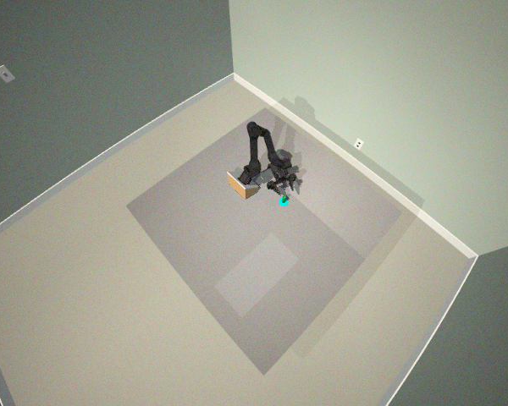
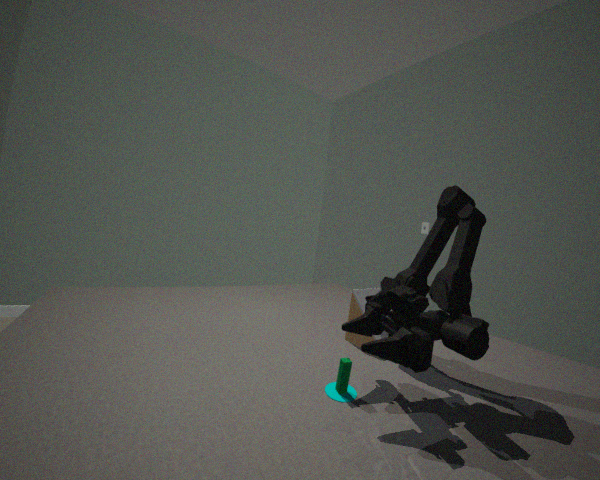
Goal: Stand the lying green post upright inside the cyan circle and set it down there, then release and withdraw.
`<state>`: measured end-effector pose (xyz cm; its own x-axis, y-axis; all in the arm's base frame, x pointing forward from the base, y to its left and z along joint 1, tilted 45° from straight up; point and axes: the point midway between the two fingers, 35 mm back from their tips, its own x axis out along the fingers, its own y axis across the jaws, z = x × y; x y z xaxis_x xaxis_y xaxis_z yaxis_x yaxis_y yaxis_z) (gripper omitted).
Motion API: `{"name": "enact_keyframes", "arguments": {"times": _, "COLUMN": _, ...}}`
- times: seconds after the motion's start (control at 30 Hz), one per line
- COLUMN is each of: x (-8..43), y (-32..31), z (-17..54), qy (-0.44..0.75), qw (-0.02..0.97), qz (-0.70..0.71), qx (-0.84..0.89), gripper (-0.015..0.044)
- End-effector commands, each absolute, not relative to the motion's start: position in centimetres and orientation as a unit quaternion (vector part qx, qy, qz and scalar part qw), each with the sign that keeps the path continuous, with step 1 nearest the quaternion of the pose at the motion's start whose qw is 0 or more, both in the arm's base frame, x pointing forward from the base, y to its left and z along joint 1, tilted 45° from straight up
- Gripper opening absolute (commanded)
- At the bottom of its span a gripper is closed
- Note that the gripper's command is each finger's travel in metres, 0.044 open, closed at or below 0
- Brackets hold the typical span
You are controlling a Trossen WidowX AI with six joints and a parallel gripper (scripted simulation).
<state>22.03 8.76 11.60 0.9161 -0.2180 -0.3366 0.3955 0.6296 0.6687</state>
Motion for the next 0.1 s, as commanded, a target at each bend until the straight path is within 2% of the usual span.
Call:
{"name": "enact_keyframes", "arguments": {"times": 0.0, "x": 21.82, "y": 7.62, "z": 12.32, "qy": 0.112, "qw": 0.897, "qz": -0.171, "qx": 0.391, "gripper": 0.04}}
{"name": "enact_keyframes", "arguments": {"times": 0.07, "x": 21.71, "y": 7.11, "z": 12.71, "qy": 0.111, "qw": 0.898, "qz": -0.17, "qx": 0.391, "gripper": 0.04}}
